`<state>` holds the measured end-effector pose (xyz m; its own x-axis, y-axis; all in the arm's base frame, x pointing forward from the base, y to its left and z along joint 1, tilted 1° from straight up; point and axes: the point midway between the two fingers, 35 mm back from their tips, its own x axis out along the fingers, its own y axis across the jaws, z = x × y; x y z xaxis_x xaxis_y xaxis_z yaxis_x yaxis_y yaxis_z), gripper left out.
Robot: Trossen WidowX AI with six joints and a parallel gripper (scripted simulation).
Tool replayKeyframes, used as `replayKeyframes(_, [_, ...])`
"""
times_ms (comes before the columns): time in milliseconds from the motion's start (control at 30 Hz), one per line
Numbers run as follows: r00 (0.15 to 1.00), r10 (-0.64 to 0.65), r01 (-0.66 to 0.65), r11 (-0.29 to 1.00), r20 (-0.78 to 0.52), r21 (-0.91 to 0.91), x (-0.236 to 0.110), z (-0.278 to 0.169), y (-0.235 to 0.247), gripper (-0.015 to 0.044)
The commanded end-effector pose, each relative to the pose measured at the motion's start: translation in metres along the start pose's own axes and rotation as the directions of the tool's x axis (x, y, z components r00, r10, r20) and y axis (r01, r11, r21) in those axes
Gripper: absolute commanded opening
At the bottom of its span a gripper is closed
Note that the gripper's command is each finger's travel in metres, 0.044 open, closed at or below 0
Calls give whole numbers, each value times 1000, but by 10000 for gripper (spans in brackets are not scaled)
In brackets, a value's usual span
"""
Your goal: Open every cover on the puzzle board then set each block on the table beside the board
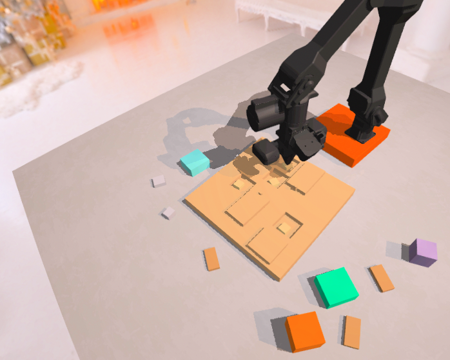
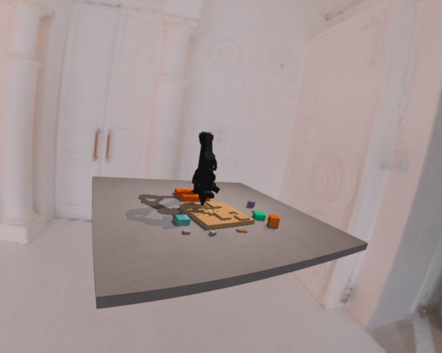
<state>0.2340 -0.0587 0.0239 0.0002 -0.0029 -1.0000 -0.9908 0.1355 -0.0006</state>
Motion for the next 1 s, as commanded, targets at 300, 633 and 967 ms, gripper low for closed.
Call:
replayKeyframes(300, [1000, 3, -3, 1000, -1, -4, 5, -5, 1, 0])
replayKeyframes(633, [1000, 3, -2, 811, -1, 585, -1, -4, 1, 0])
replayKeyframes(967, [1000, 3, 1, 43, -1, 999, -10, -2, 0, 0])
